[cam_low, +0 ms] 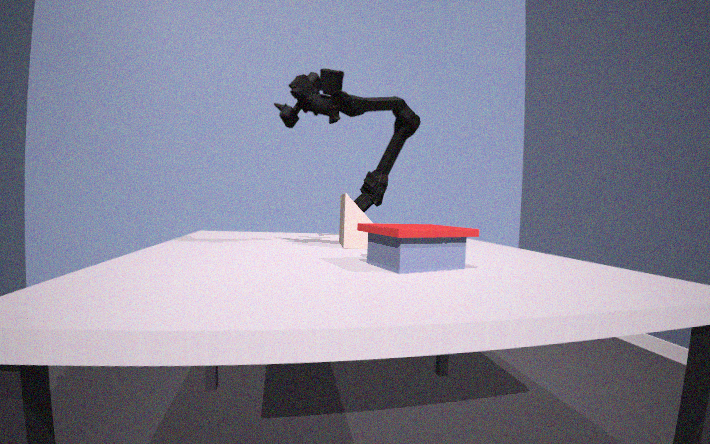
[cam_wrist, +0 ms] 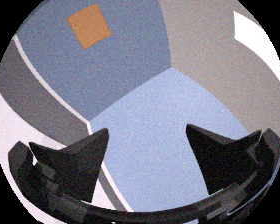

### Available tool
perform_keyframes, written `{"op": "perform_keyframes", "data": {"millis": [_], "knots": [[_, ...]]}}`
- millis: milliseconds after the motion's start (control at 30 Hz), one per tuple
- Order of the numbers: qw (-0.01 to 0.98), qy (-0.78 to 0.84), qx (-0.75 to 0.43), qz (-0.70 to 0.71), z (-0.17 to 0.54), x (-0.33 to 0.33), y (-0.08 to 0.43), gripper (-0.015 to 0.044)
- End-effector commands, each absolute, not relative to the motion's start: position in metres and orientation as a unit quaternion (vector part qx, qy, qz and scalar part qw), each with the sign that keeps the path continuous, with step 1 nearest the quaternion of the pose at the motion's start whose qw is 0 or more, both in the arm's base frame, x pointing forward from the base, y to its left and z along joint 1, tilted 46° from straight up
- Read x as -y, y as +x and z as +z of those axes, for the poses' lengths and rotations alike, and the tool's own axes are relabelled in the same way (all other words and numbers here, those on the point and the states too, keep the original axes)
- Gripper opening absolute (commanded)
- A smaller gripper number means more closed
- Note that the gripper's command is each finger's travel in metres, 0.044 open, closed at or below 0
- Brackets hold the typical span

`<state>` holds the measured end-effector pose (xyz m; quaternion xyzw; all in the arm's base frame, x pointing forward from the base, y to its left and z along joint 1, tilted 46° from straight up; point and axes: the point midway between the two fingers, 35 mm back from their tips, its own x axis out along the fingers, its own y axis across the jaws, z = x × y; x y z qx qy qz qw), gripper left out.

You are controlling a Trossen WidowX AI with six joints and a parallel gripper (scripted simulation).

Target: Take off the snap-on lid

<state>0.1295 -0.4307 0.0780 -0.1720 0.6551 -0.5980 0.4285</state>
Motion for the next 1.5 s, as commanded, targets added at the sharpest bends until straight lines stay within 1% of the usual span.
{"op": "perform_keyframes", "data": {"millis": [0, 33, 167, 300, 400, 500, 600, 733, 867, 967, 1033, 1167, 1267, 1300, 1467], "knots": [[0.435, -0.169, -0.651, -0.599, 0.077, 0.430, 0.131, 0.0374], [0.456, -0.160, -0.637, -0.601, 0.074, 0.429, 0.136, 0.0347], [0.598, -0.066, -0.532, -0.596, 0.052, 0.411, 0.176, 0.0242], [0.709, 0.069, -0.429, -0.555, 0.035, 0.379, 0.219, 0.0235], [0.738, 0.124, -0.396, -0.532, 0.031, 0.365, 0.234, 0.0235], [0.777, 0.244, -0.337, -0.473, 0.027, 0.330, 0.263, 0.0235], [0.786, 0.368, -0.292, -0.402, 0.027, 0.289, 0.288, 0.0235], [0.771, 0.472, -0.267, -0.334, 0.031, 0.252, 0.304, 0.0235], [0.713, 0.612, -0.255, -0.229, 0.043, 0.195, 0.318, 0.0235], [0.659, 0.685, -0.261, -0.166, 0.053, 0.160, 0.320, 0.0235], [0.641, 0.706, -0.264, -0.147, 0.056, 0.149, 0.320, 0.0235], [0.515, 0.801, -0.302, -0.046, 0.078, 0.091, 0.311, 0.0235], [0.429, 0.838, -0.336, 0.007, 0.093, 0.060, 0.300, 0.0235], [0.415, 0.843, -0.342, 0.015, 0.095, 0.056, 0.297, 0.0235], [0.412, 0.844, -0.344, 0.017, 0.096, 0.055, 0.297, 0.0235]]}}
